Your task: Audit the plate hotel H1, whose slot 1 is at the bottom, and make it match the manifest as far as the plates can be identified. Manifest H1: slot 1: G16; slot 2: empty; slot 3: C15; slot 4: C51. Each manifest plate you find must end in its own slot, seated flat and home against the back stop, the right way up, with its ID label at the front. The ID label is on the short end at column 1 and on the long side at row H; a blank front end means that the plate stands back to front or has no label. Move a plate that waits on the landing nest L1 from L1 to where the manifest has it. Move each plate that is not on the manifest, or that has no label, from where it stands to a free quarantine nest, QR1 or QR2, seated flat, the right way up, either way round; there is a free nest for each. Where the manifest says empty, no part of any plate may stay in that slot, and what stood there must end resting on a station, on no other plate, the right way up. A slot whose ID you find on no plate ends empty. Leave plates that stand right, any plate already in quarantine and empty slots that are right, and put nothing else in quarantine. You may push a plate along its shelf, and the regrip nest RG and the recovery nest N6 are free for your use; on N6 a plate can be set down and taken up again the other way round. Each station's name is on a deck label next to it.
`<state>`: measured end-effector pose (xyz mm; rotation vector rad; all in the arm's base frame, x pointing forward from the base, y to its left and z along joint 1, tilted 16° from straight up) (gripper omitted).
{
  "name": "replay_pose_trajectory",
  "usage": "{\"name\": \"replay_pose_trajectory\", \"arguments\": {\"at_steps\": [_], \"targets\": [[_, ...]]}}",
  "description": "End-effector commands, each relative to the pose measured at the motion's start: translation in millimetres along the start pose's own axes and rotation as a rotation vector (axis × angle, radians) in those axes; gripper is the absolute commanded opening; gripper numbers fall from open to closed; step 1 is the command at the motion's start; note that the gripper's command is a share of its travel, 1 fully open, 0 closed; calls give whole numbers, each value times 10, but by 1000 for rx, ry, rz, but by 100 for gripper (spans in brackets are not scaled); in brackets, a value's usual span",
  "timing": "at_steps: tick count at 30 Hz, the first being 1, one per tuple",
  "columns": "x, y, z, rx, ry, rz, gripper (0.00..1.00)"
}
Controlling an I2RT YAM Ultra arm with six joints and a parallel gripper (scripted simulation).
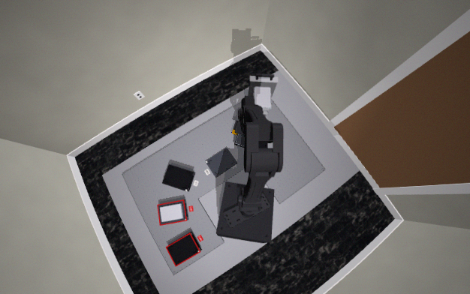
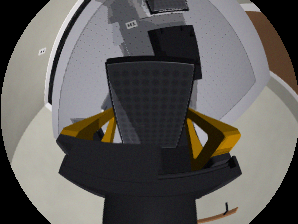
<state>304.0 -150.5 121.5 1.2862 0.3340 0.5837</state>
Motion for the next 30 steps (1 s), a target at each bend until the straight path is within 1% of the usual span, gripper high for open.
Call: {"name": "replay_pose_trajectory", "arguments": {"at_steps": [1, 4, 12, 19, 21, 30], "targets": [[-31, 55, 104, -15, 64, 13, 86], [-55, 55, 127, -15, 87, 13, 86], [-251, 56, 309, -17, 274, 11, 86], [-423, 57, 469, -17, 274, 10, 86], [-423, 57, 469, -17, 274, 10, 86], [-621, 58, 655, -18, 274, 9, 86]]}}
Point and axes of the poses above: the point where the finger pads meet when closed, its own y axis back along the fingers, its own x axis across the jaws, z = x × y, the point moved 7 cm from there along y, back along the fingers, and after that the axes turned 11 degrees about -y, right-handed, at the moved point
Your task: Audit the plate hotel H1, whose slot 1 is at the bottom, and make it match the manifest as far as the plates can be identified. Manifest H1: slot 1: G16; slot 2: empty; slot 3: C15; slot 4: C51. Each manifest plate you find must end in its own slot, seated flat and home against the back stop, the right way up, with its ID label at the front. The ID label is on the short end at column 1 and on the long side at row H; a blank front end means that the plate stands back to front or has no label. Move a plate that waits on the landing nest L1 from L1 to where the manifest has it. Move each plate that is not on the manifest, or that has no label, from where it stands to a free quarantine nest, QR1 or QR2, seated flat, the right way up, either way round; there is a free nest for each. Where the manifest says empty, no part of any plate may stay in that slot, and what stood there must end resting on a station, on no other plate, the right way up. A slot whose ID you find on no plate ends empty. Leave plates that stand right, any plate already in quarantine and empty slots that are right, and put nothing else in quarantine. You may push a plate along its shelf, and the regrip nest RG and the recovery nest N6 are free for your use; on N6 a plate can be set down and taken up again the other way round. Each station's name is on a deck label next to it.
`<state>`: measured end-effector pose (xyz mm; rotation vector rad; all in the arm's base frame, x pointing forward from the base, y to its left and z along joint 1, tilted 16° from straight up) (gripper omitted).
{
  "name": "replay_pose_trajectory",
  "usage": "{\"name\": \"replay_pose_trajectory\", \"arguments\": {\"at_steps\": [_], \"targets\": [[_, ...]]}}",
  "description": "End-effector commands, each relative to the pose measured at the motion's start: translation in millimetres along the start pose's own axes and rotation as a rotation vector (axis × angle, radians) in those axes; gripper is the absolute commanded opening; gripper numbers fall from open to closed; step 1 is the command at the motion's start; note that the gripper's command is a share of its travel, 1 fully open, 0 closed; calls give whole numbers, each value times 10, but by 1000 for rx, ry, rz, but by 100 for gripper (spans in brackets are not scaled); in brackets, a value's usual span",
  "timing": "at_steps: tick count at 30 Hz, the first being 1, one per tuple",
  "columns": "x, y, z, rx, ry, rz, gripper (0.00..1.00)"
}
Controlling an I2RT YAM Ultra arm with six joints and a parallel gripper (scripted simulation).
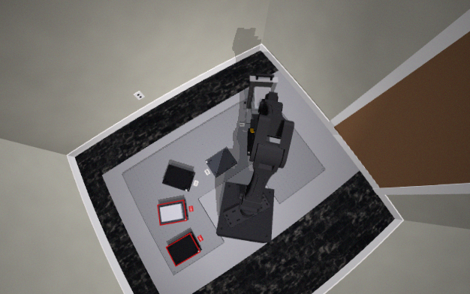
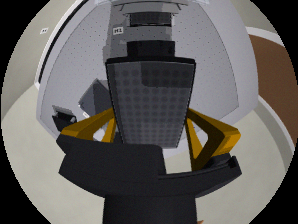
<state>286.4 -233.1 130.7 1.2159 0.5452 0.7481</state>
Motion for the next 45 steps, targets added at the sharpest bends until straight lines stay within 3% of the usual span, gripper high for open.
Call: {"name": "replay_pose_trajectory", "arguments": {"at_steps": [1, 45], "targets": [[-25, 67, 62, -22, 20, 8, 86], [-11, -946, 127, -21, 20, 8, 86]]}}
Point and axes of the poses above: the point where the finger pads meet when closed, its own y axis back along the fingers, its own x axis across the jaws, z = x × y, the point moved 7 cm from there along y, back along the fingers, and after that the axes turned 11 degrees about -y, right-handed, at the moved point
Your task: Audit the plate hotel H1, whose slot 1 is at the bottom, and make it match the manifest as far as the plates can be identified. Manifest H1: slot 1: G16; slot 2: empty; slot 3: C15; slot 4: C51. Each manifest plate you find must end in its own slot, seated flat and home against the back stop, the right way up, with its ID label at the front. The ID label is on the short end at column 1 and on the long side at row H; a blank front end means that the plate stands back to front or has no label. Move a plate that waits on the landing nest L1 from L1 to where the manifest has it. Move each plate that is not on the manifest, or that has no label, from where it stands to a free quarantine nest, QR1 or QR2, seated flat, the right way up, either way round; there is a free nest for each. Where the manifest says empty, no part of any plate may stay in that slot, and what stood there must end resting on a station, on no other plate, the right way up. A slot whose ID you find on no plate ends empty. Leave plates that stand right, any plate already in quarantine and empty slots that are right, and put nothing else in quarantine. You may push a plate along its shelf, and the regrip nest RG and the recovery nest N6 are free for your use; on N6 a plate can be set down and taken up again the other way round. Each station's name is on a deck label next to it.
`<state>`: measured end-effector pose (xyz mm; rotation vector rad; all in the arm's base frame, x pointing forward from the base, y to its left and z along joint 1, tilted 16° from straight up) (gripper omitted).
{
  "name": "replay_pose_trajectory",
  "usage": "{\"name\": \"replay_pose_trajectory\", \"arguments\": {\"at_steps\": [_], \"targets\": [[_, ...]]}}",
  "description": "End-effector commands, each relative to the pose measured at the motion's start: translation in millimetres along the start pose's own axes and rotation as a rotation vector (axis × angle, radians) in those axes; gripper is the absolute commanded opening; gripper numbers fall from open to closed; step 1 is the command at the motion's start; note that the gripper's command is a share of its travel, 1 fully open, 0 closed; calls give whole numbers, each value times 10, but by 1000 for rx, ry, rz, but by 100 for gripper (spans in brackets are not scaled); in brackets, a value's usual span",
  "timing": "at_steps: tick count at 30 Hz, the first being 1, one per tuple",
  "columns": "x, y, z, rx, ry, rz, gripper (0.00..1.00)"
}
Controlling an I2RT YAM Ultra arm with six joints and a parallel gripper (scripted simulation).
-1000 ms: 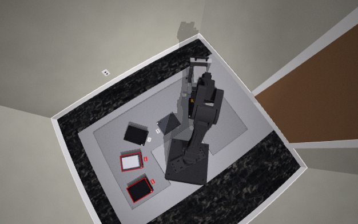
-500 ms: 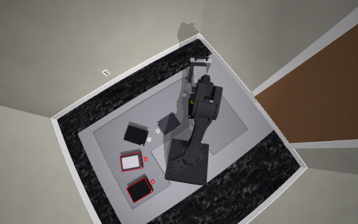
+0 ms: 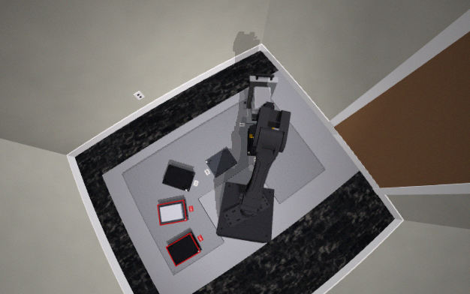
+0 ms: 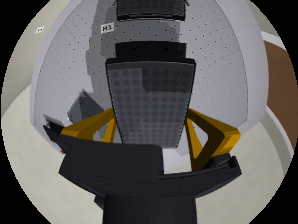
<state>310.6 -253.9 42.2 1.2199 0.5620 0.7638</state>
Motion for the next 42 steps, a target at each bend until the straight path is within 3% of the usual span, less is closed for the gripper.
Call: {"name": "replay_pose_trajectory", "arguments": {"at_steps": [1, 42], "targets": [[4, -34, 62, -30, 0, 2, 86], [4, -140, 38, -30, 0, 2, 86]]}}
Point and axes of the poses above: the point where the finger pads meet when closed, its own y axis back along the fingers, its own x axis across the jaws, z = x × y, the point moved 7 cm from there along y, back along the fingers, and after that the axes turned 11 degrees about -y, right-handed, at the moved point
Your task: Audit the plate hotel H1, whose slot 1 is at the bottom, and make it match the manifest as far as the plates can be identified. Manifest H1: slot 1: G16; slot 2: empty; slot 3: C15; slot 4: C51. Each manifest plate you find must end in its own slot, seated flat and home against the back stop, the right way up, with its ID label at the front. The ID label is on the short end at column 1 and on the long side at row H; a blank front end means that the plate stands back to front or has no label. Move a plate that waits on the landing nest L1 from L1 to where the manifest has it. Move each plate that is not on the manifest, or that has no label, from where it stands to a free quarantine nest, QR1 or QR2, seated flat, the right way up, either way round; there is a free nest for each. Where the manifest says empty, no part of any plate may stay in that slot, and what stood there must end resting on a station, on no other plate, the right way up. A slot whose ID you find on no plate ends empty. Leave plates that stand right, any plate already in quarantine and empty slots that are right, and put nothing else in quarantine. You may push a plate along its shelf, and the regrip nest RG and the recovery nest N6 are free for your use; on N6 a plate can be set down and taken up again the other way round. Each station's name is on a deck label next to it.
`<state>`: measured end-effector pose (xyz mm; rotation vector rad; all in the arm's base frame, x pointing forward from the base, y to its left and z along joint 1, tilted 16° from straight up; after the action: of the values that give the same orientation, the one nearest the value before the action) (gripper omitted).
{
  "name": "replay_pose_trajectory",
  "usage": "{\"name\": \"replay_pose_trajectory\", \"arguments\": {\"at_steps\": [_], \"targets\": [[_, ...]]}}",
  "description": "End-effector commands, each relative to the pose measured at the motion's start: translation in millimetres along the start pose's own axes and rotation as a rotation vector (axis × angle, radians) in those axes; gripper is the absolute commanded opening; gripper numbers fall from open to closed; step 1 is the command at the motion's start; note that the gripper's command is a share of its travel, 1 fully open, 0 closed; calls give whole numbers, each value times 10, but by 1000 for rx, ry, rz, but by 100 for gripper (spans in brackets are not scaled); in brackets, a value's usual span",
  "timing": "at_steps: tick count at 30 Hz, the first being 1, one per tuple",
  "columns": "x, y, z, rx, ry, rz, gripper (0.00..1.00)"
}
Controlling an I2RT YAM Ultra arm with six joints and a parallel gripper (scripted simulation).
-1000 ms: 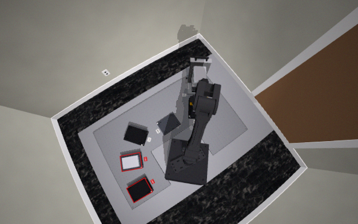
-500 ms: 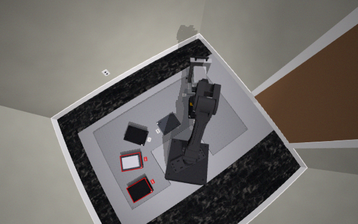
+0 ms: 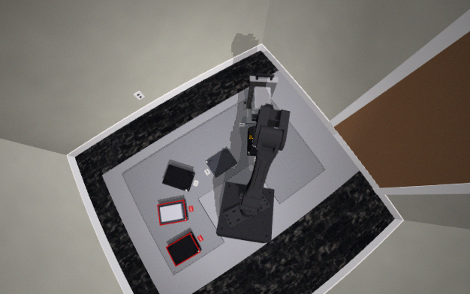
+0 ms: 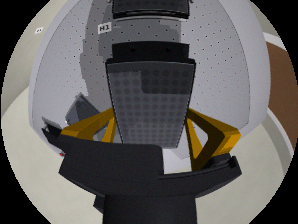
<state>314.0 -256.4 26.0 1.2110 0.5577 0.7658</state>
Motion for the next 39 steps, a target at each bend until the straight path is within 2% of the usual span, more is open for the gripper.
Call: {"name": "replay_pose_trajectory", "arguments": {"at_steps": [1, 39], "targets": [[5, 21, 41, -20, 0, 2, 86], [5, -200, 48, -20, 0, 2, 86]]}}
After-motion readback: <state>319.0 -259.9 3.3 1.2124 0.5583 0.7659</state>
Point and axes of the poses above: the point where the finger pads meet when closed, its own y axis back along the fingers, its own x axis across the jaws, z = x × y, the point moved 7 cm from there along y, back along the fingers, and after that the axes turned 11 degrees about -y, right-handed, at the moved point
